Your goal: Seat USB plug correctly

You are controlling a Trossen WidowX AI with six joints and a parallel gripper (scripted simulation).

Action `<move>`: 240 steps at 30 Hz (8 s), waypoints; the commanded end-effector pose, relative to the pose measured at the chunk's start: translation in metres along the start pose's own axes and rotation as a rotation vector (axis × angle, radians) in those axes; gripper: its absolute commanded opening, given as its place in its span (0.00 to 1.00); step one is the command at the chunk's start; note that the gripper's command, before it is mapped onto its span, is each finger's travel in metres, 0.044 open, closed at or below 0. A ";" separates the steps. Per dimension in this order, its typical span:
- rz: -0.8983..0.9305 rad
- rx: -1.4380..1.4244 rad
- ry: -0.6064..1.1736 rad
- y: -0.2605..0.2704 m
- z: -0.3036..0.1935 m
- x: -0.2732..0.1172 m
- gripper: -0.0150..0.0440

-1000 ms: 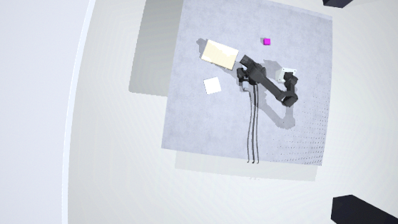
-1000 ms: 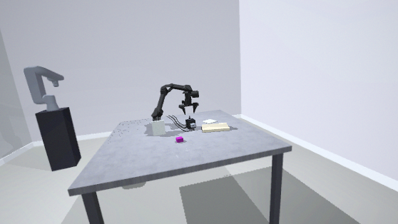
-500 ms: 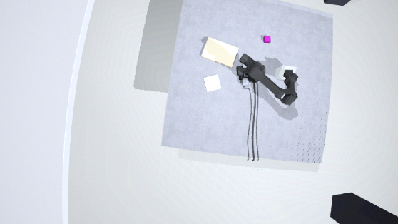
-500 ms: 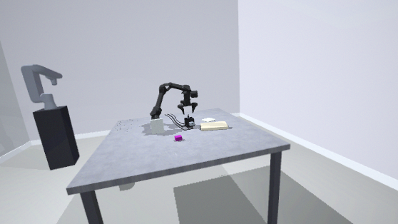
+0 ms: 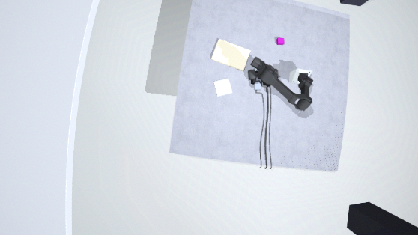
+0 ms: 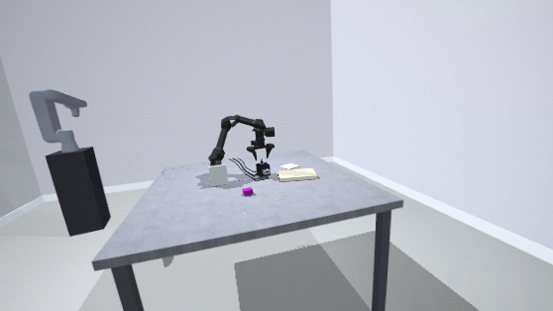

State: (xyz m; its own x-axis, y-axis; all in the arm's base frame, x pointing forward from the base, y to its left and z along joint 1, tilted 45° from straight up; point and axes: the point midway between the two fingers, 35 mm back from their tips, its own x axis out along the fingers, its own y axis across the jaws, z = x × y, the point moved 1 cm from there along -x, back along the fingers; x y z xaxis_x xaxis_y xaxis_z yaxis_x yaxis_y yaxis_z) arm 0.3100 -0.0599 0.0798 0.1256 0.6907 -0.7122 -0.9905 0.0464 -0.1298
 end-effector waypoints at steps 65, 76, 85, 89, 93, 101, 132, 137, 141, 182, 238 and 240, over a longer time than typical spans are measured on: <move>0.001 0.001 0.001 0.000 0.000 -0.022 0.25; 0.001 0.001 0.001 0.000 0.000 -0.030 0.25; 0.001 0.116 -0.003 0.001 0.000 -0.027 0.25; 0.002 0.229 -0.003 0.001 0.000 -0.027 0.25; 0.002 0.336 -0.003 0.001 0.000 -0.027 0.25; 0.002 0.544 -0.003 0.001 0.000 -0.027 0.25; 0.003 1.356 -0.002 0.001 0.000 -0.027 0.25; 0.003 1.486 -0.002 0.001 0.000 -0.027 0.25; 0.004 1.591 -0.002 0.001 0.000 -0.027 0.25; 0.005 2.664 0.000 0.001 0.000 -0.027 0.25; 0.030 3.157 -0.001 0.000 0.002 -0.025 0.25; 0.032 3.158 -0.001 0.000 0.002 -0.025 0.25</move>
State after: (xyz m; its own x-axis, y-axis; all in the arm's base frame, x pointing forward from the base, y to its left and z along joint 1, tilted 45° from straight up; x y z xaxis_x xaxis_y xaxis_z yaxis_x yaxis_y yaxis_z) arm 0.3064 -0.0770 0.0989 0.1260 0.7003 -0.7026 0.9908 -0.0530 0.1248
